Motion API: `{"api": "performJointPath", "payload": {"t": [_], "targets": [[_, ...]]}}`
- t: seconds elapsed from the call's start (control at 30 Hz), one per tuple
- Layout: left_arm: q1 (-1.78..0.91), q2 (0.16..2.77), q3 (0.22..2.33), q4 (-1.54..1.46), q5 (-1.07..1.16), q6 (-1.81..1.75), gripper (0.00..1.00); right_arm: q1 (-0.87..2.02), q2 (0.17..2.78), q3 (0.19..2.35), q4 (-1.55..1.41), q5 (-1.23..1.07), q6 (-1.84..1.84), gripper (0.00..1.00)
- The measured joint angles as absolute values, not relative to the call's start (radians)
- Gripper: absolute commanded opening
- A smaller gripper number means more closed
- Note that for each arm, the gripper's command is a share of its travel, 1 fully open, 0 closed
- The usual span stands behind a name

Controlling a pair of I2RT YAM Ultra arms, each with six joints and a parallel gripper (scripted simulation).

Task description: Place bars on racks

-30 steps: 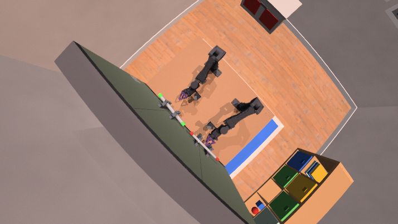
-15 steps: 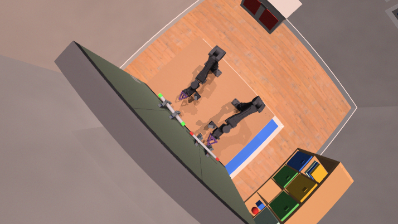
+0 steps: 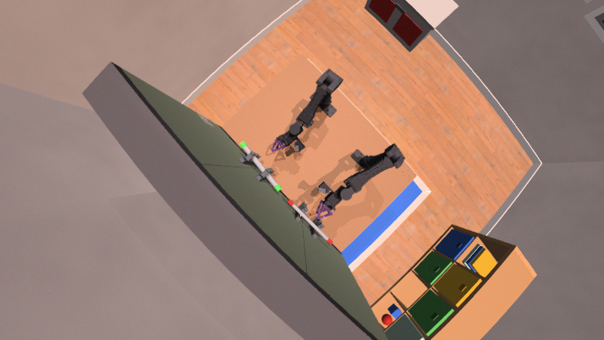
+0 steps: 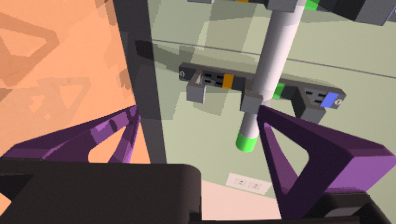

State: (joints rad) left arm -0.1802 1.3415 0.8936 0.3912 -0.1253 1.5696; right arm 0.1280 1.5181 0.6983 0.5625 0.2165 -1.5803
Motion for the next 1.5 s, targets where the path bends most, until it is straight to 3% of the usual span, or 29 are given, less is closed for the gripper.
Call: {"api": "performJointPath", "payload": {"t": [1.5], "targets": [[-0.193, 1.238, 0.736, 0.391, -0.141, 1.570, 1.00, 0.128, 1.518, 0.698, 0.553, 0.221, -1.580, 1.00]]}}
